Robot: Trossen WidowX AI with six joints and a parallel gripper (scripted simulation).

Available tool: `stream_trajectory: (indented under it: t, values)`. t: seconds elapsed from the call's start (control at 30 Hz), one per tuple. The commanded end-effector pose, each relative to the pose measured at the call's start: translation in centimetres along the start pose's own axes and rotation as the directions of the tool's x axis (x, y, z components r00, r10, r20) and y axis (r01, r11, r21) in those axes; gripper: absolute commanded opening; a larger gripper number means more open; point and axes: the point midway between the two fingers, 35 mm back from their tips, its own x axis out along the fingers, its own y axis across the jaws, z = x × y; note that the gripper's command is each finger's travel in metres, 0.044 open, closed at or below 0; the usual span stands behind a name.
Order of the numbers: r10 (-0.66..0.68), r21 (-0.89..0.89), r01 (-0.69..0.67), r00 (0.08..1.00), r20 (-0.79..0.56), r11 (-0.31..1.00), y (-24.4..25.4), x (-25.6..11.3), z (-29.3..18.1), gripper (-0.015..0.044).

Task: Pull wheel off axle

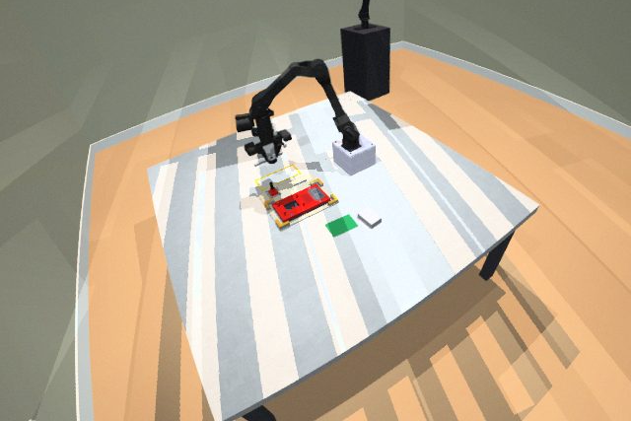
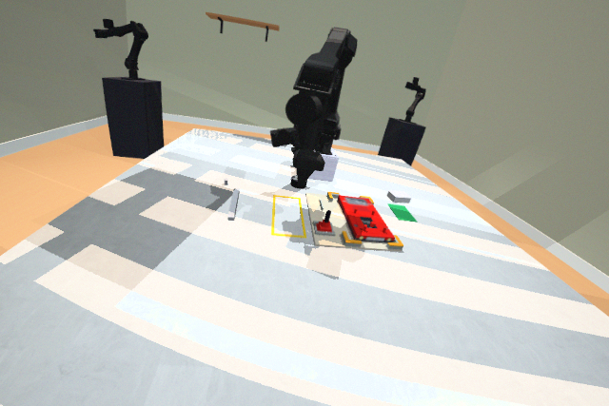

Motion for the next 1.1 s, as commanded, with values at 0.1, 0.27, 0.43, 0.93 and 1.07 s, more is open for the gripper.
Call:
stream_trajectory:
  t: [0.1,0.27,0.43,0.93,1.07]
  values:
    - [0.003,-0.006,-0.003,1.000,0.005,1.000,-1.2,-0.1,1.2,0.0000]
    - [0.003,-0.006,-0.003,1.000,0.005,1.000,-1.2,1.5,1.2,0.0000]
    - [0.003,-0.006,-0.003,1.000,0.005,1.000,-1.2,2.1,1.3,0.0000]
    - [0.003,-0.006,-0.002,1.000,0.005,1.000,-1.2,10.2,1.3,0.0000]
    - [0.002,-0.006,-0.002,1.000,0.005,1.000,-1.2,10.3,1.3,0.0000]
